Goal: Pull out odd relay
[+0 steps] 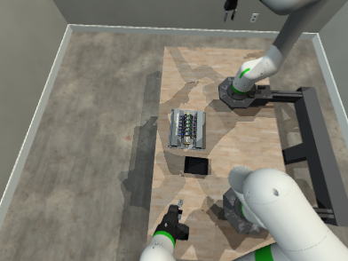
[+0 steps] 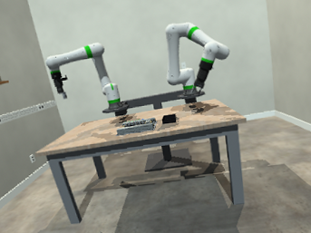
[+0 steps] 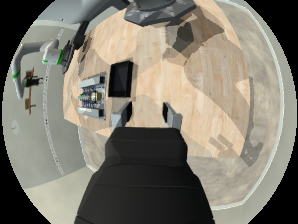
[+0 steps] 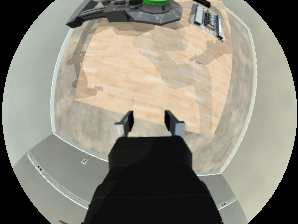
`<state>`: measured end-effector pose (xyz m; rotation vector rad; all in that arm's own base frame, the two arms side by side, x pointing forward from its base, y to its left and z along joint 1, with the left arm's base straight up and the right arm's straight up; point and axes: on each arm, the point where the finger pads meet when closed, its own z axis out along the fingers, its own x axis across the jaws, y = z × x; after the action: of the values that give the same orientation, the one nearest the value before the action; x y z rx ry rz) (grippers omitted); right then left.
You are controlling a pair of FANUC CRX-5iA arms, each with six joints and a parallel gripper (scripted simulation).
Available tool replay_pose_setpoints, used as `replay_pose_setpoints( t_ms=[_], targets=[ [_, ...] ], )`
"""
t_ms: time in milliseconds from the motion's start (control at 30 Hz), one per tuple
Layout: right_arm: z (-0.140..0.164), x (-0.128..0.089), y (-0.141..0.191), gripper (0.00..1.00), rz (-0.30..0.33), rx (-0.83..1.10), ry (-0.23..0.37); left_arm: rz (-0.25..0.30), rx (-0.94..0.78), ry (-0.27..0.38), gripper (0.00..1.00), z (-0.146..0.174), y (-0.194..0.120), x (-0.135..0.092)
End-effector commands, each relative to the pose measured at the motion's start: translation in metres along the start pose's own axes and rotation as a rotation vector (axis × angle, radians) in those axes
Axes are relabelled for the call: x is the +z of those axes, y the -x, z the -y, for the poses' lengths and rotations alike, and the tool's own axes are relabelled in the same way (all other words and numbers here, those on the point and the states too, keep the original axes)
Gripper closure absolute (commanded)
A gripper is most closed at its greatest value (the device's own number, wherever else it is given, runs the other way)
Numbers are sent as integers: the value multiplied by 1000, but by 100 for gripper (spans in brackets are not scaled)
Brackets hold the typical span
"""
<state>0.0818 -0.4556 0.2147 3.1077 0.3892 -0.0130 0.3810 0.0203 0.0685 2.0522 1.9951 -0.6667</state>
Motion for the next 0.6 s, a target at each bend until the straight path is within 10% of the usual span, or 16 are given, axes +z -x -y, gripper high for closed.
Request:
replay_pose_setpoints(
  t_ms=[0,567],
  targets=[
    [-5,-36,50,0,-7,121,-12,0,0,1,0,0,0,-1],
    [6,-74,105,0,-8,293,-10,0,0,1,0,0,0,-1]
  ],
)
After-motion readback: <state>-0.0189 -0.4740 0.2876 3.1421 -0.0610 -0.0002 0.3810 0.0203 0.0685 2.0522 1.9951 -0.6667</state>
